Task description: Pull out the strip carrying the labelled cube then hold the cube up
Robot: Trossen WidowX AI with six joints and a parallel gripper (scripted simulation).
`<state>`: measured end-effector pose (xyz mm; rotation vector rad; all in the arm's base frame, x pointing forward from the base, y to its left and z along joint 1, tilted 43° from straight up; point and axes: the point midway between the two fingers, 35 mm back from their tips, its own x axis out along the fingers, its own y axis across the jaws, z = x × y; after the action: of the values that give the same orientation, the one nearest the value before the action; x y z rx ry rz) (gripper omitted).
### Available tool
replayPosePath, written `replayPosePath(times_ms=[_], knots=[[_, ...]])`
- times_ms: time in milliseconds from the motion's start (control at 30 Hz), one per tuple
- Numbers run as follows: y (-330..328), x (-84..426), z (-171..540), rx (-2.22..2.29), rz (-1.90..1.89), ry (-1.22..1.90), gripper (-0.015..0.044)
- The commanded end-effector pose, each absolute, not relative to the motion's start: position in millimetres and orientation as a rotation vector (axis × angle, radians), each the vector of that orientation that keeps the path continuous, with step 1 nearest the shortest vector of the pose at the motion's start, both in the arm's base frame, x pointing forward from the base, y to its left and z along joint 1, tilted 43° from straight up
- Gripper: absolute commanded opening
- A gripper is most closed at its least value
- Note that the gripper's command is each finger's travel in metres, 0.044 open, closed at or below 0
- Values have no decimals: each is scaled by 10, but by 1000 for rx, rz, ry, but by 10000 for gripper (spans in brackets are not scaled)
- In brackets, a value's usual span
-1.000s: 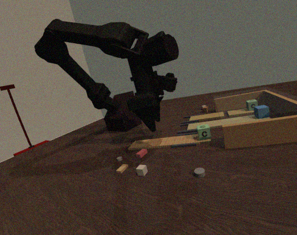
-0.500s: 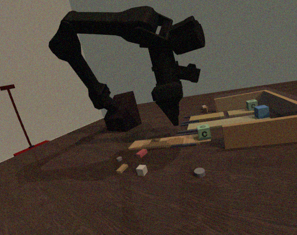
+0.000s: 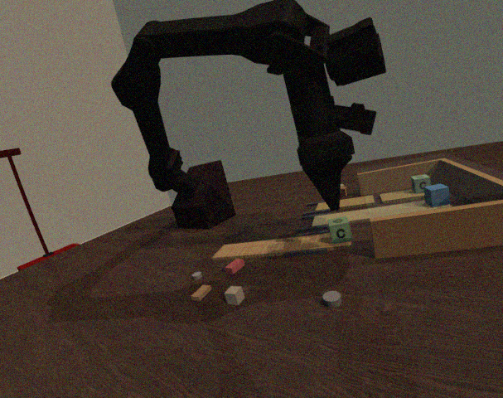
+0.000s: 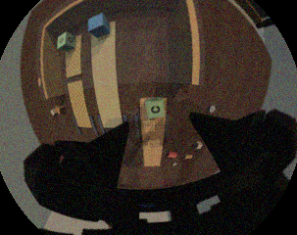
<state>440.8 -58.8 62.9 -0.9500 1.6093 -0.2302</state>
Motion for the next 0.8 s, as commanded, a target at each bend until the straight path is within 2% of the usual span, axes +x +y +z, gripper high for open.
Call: replayPosePath(times_ms=[0, 133, 167, 767], knots=[[-606, 4437, 580, -946, -234, 1618, 361], [-649, 4442, 532, -946, -234, 1618, 256], [-660, 4443, 520, -946, -234, 1618, 250], [-857, 4453, 302, -947, -235, 1618, 250]])
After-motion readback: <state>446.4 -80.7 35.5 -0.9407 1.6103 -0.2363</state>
